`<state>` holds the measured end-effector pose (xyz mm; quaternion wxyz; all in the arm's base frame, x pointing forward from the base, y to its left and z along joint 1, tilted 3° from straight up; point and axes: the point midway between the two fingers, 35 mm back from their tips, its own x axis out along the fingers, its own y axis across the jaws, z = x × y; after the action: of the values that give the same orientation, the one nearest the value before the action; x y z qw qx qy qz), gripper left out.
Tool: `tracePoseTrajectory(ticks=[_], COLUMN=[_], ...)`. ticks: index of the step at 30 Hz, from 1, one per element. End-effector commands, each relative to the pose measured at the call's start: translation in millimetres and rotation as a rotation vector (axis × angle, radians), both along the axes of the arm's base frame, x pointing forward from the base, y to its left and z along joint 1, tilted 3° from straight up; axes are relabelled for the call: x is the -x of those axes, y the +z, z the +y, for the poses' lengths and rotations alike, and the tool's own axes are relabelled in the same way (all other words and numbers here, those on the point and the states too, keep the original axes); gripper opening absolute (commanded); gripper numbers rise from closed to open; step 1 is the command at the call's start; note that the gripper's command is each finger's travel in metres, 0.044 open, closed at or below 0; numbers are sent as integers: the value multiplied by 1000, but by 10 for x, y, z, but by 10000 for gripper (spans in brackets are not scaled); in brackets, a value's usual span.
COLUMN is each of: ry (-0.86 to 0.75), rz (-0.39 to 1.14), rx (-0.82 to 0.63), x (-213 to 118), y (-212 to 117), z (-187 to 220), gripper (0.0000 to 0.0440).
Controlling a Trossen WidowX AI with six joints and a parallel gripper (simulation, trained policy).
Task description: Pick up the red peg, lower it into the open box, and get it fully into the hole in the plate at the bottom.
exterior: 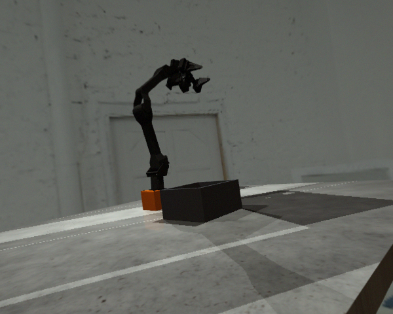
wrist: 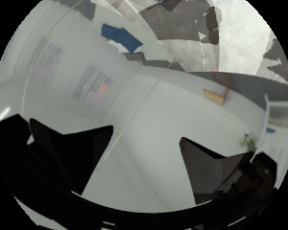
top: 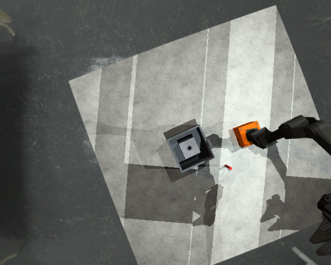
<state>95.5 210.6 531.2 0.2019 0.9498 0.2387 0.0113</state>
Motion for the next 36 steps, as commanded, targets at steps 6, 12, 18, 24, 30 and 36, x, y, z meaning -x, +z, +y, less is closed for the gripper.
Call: tracePoseTrajectory(ticks=[6,12,18,24,30,36], ry=[63,126,189,259,342,441], rz=[-22,-37,-39,-23,12,68], rx=[168,365,561,753,938,1108], x=[-93,-194,-305,-425,-545,-651], y=[-172,-429,-724,-1057,-1425,-1831], z=[73,141,176,176,139,68], gripper=[440,440,440,440,440,440])
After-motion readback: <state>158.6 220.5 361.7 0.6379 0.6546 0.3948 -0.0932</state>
